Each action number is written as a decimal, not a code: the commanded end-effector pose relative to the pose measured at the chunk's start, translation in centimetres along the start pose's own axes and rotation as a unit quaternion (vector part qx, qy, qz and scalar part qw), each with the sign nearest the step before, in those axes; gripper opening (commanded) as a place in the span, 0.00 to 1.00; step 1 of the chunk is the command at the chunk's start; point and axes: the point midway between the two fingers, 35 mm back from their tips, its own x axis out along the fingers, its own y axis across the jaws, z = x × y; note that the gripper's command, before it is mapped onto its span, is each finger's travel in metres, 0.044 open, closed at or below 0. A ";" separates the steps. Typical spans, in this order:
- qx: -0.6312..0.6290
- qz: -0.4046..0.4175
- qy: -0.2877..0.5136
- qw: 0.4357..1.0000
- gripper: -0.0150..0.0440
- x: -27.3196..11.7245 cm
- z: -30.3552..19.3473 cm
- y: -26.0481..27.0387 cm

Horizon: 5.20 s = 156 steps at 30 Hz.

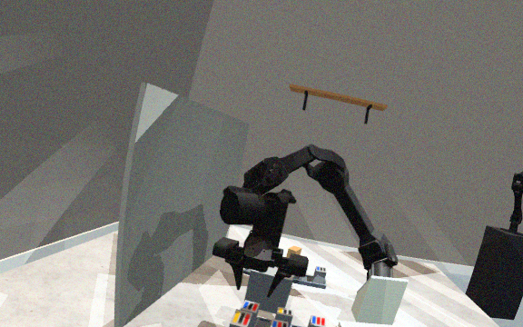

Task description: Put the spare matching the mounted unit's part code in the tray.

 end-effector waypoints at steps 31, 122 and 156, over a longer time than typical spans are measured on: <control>-0.002 -0.001 0.004 1.000 0.76 5.7 0.1 0.0; -0.008 0.000 -0.016 1.000 0.25 -7.5 -12.1 -5.1; -0.004 0.000 0.010 1.000 0.25 -6.8 -35.8 -2.6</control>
